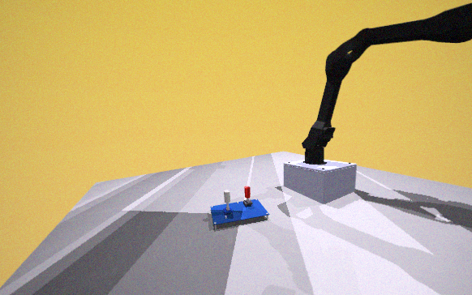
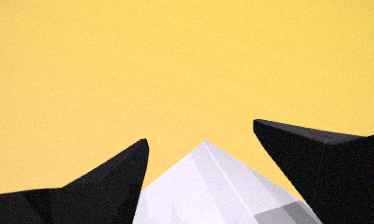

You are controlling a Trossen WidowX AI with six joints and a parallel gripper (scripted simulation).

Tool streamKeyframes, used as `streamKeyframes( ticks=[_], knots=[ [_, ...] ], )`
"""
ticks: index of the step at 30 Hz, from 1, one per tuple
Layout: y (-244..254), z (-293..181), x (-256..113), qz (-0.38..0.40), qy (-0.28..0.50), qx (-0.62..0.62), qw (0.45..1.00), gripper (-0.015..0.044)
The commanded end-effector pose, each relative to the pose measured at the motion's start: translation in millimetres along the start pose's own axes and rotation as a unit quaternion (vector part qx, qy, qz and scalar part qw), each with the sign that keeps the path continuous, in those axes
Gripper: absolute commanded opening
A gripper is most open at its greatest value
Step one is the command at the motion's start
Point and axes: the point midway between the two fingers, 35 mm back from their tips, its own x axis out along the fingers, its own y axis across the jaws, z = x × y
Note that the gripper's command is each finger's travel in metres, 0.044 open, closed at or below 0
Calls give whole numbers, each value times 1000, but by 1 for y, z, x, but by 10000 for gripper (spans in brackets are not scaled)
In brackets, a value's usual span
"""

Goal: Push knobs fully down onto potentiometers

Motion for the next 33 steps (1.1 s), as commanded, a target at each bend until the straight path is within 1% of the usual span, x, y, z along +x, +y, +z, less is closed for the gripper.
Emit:
streamKeyframes(
  ticks=[1,7,15,24,33],
  knots=[
    [-1,-1,1,0,1,-1,1000,374],
    [-25,-34,43,-10,48,-23,999,216],
    [-70,-93,91,-26,126,-28,991,6],
    [-127,-166,128,-33,228,-36,973,0],
    [-186,-244,139,-35,334,-17,942,0]
  ],
)
